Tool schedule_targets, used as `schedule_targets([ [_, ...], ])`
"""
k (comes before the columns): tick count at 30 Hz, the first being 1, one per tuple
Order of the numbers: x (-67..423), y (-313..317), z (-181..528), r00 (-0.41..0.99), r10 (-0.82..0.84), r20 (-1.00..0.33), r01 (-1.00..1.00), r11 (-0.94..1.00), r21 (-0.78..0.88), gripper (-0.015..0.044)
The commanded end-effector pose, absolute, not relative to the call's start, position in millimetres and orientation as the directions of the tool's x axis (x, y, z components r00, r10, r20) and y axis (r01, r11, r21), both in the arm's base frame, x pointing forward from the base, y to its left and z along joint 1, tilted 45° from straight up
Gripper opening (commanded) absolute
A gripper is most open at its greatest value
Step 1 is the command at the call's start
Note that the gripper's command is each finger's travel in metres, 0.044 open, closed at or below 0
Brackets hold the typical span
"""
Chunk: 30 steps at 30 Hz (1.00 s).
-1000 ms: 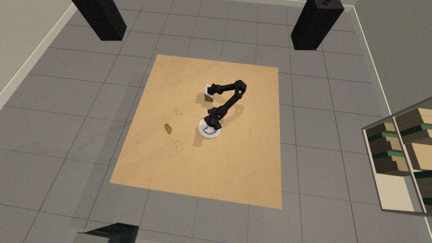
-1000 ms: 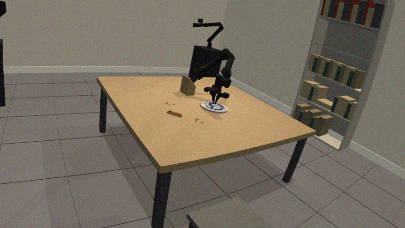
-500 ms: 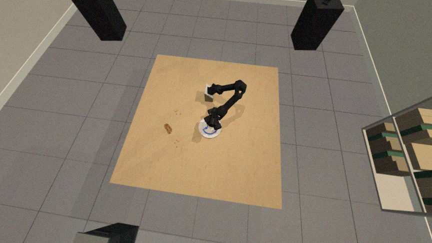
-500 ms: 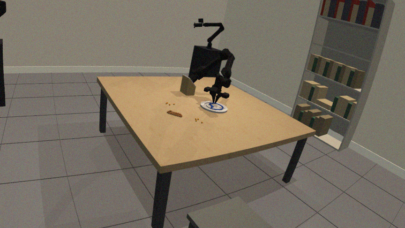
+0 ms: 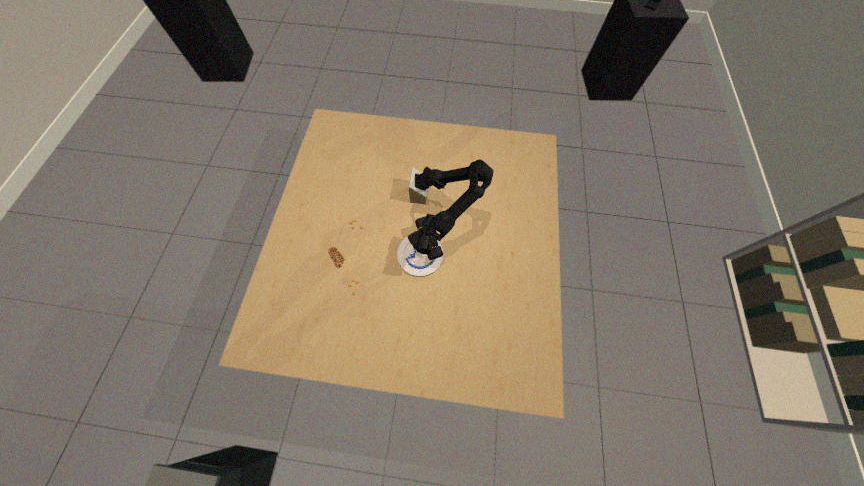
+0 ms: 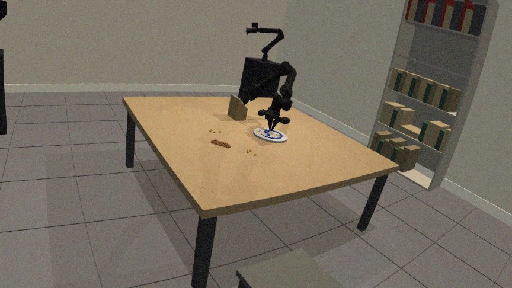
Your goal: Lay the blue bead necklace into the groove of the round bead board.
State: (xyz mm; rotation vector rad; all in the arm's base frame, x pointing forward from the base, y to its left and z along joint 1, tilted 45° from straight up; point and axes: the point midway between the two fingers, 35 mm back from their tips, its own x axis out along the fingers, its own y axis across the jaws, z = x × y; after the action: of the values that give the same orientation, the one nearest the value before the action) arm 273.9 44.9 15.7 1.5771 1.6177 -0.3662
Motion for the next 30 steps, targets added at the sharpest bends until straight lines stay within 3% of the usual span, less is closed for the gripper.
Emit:
schedule_targets([
  [1, 272.9, 41.6, 19.2, 0.130, 0.688, -0.713, 0.928, 0.168, 0.332, 0.0000],
  [24, 260.7, 48.4, 12.9, 0.130, 0.689, -0.713, 0.929, 0.168, 0.331, 0.0000],
  [30, 262.3, 46.0, 15.2, 0.133, 0.686, -0.715, 0.926, 0.170, 0.336, 0.0157],
])
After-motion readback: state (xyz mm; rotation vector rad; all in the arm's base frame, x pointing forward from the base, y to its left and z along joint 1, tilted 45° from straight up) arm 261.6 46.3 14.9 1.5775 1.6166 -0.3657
